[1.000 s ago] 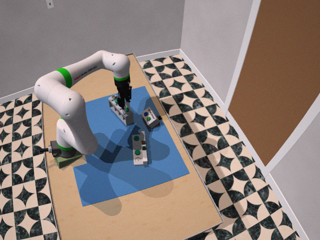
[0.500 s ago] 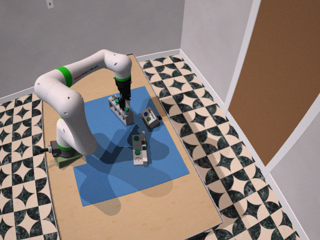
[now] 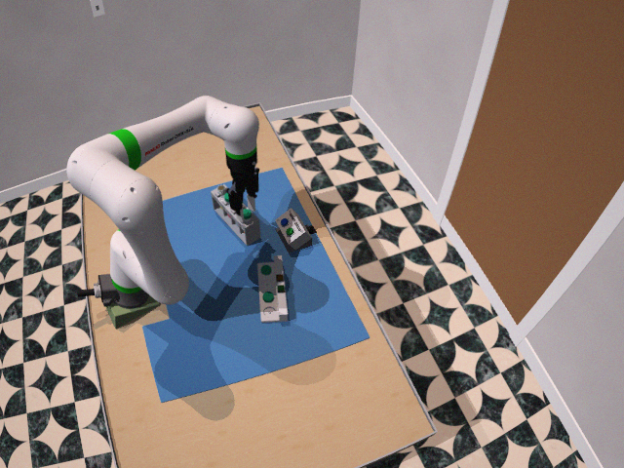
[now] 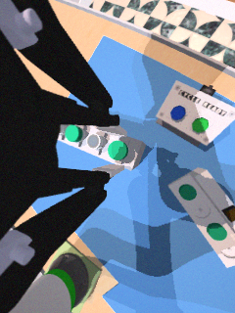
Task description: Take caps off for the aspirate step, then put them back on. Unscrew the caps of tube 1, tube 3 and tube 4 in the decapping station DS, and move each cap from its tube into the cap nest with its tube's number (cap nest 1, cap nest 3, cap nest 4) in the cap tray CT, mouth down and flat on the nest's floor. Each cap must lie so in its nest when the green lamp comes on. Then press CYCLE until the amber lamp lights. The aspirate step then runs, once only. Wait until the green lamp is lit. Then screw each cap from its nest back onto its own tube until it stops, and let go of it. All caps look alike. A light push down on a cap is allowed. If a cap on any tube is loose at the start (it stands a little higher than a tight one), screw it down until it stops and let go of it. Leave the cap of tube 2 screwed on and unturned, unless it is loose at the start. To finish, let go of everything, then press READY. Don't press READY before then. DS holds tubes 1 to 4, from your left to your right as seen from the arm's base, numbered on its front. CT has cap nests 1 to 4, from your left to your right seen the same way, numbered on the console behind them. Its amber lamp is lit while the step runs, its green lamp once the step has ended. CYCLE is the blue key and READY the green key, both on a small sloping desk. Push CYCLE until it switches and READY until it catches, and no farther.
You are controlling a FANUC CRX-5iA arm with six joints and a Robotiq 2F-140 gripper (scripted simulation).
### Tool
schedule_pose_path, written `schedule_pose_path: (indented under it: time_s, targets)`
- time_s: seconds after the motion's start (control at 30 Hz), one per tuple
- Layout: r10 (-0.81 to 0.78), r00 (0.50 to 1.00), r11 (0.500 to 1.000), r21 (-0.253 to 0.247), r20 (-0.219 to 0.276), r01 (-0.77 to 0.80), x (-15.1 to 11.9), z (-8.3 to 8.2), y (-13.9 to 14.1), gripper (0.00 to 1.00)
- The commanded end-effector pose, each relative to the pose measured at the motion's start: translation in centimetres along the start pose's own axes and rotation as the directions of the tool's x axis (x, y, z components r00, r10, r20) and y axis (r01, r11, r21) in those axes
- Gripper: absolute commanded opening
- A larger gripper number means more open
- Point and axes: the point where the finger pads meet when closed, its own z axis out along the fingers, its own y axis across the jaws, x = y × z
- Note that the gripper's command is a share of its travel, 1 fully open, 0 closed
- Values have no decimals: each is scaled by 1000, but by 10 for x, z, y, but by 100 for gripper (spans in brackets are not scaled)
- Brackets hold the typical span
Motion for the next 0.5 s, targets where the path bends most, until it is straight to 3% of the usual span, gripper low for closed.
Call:
schedule_pose_path:
  time_s: [0.0,0.1,0.2,0.27,0.3,0.33,0.37,0.4,0.47]
  targets:
    - [244,970,970,4,-18,-244,0,0,0,35]
    - [392,920,920,6,-16,-392,0,0,0,35]
    - [402,916,916,7,-17,-402,0,0,0,35]
    - [548,836,836,10,-16,-548,0,0,0,35]
    - [548,836,836,10,-16,-548,0,0,0,35]
    - [616,788,788,11,-15,-616,0,0,0,35]
    - [616,788,788,11,-15,-616,0,0,0,35]
    - [674,738,738,12,-14,-674,0,0,0,35]
    - [713,701,701,13,-14,-713,0,0,0,35]
